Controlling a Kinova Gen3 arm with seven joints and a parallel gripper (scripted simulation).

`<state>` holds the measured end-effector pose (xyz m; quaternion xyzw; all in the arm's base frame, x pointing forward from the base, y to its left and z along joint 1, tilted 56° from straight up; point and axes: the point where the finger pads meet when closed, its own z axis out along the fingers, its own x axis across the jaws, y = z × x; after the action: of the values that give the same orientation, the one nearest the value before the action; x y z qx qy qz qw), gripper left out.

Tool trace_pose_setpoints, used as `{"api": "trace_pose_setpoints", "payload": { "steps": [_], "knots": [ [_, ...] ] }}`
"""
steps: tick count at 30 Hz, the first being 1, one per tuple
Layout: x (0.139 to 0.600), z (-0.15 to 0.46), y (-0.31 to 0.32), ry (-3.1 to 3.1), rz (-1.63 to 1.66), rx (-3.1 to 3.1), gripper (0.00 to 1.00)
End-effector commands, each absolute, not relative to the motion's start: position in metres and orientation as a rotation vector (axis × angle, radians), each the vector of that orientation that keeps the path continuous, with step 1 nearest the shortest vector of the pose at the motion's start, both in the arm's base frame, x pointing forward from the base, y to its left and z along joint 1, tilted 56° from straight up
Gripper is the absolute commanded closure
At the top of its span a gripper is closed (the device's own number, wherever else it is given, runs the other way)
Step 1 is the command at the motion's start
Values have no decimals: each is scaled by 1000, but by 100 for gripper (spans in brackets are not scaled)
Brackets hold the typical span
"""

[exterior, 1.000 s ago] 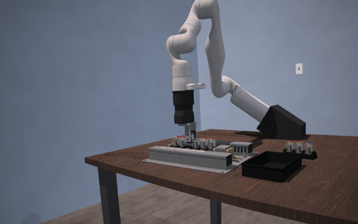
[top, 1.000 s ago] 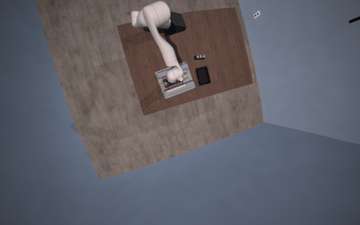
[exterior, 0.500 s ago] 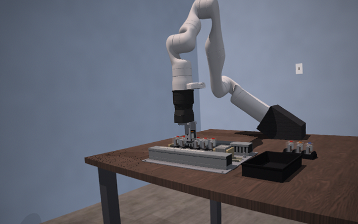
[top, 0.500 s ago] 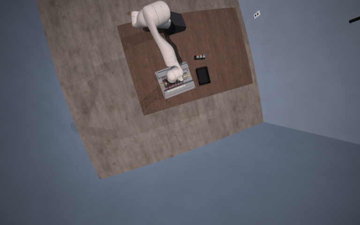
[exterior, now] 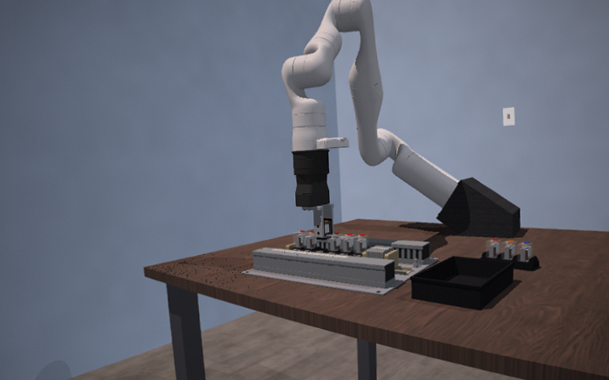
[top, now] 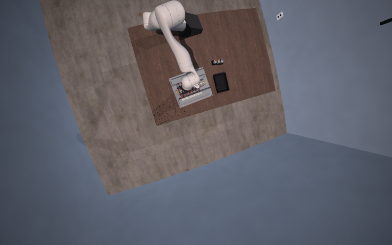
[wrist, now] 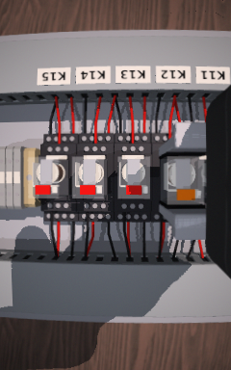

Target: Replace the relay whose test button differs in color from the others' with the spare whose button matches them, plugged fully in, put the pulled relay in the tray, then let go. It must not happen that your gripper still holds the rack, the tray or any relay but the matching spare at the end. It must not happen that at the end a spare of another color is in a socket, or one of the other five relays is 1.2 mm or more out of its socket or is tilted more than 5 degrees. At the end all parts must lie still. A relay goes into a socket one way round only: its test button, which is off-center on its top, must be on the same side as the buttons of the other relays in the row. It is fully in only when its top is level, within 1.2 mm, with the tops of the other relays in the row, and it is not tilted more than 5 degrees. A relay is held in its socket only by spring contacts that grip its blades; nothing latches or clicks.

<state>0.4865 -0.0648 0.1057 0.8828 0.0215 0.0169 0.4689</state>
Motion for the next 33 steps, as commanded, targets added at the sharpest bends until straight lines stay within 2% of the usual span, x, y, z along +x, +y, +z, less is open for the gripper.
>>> {"api": "trace_pose_setpoints", "payload": {
  "steps": [1, 17, 33],
  "knots": [
    [487, 107, -63, 53, 44, 2165, 100],
    [488, 113, -56, 50, 45, 2166, 100],
    [485, 144, -10, 47, 48, 2166, 100]
  ]
}}
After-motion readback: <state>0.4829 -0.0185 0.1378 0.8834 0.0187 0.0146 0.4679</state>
